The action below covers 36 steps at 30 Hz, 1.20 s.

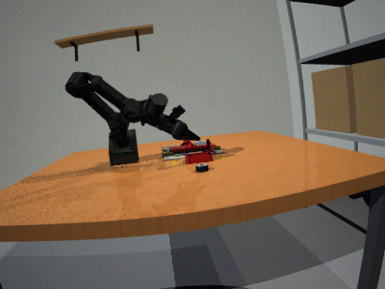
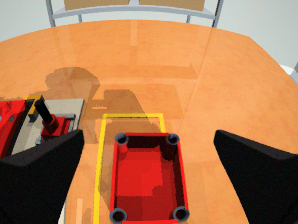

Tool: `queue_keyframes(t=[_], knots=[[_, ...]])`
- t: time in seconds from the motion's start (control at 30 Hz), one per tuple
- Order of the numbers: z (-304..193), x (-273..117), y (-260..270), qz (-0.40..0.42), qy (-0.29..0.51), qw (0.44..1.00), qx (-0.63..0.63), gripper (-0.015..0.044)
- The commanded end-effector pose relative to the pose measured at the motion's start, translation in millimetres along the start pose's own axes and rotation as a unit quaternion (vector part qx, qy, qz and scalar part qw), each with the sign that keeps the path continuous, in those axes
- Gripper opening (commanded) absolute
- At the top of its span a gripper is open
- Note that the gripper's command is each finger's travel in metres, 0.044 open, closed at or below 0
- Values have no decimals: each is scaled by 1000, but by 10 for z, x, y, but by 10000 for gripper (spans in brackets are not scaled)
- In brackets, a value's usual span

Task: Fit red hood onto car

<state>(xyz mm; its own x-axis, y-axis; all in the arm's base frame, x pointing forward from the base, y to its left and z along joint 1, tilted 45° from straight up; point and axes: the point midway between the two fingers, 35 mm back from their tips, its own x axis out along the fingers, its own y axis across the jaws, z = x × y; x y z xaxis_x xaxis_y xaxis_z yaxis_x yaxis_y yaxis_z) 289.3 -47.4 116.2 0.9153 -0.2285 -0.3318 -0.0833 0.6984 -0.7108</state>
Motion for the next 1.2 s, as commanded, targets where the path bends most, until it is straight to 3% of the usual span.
queue_keyframes(t=[0.0, 1.17], knots=[[-34, 20, 11, 2, 0, 1000, 0, 440], [-240, 159, 1, 0, -1, 1000, 0, 440]])
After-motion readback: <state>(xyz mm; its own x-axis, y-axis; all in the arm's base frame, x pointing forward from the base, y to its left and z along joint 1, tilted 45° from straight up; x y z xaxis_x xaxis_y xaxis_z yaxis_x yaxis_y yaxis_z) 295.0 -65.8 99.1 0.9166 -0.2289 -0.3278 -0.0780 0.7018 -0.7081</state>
